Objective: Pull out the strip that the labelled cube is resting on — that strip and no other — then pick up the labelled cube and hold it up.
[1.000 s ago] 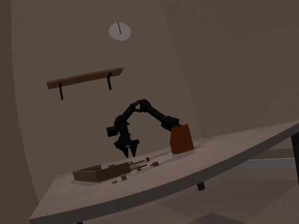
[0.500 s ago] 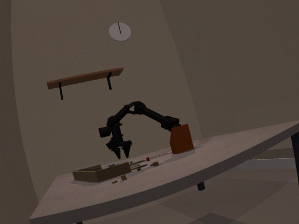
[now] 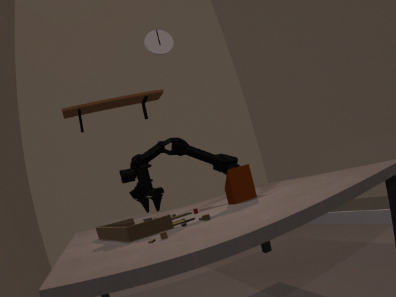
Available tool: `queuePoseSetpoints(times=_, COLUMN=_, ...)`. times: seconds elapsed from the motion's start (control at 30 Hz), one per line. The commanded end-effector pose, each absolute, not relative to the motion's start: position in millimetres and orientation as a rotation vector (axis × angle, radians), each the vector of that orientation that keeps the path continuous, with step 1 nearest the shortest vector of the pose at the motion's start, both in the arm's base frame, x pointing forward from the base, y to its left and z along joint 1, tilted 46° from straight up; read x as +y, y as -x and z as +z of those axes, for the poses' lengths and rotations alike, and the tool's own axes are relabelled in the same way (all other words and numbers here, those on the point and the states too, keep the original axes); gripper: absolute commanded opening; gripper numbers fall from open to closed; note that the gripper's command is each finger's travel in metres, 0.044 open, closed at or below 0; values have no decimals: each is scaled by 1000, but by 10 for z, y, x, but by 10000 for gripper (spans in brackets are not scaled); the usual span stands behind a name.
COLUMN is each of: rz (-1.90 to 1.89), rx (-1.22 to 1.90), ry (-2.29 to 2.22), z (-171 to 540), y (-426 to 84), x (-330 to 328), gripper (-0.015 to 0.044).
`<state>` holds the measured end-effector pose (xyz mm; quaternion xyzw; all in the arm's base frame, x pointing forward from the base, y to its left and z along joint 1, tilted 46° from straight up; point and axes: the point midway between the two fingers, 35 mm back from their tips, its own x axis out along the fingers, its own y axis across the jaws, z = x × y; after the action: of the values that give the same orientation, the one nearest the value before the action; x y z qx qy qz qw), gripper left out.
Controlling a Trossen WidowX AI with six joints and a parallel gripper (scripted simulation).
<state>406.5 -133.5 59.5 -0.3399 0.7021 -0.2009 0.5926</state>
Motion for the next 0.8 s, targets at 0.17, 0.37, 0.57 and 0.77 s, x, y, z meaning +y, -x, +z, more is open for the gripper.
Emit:
queuePoseSetpoints(times=0.17, rz=-471, rx=1627, ry=792, z=576, y=-4391, x=-1252, gripper=440)
queuePoseSetpoints(times=0.37, rz=-471, rx=1626, ry=792, z=547, y=-4430, x=-1266, gripper=335)
queuePoseSetpoints(times=0.57, rz=-471, rx=1626, ry=792, z=479, y=-4430, x=-1337, gripper=250)
queuePoseSetpoints(times=0.77, rz=-471, rx=1626, ry=792, z=411, y=-4427, x=-1408, gripper=250)
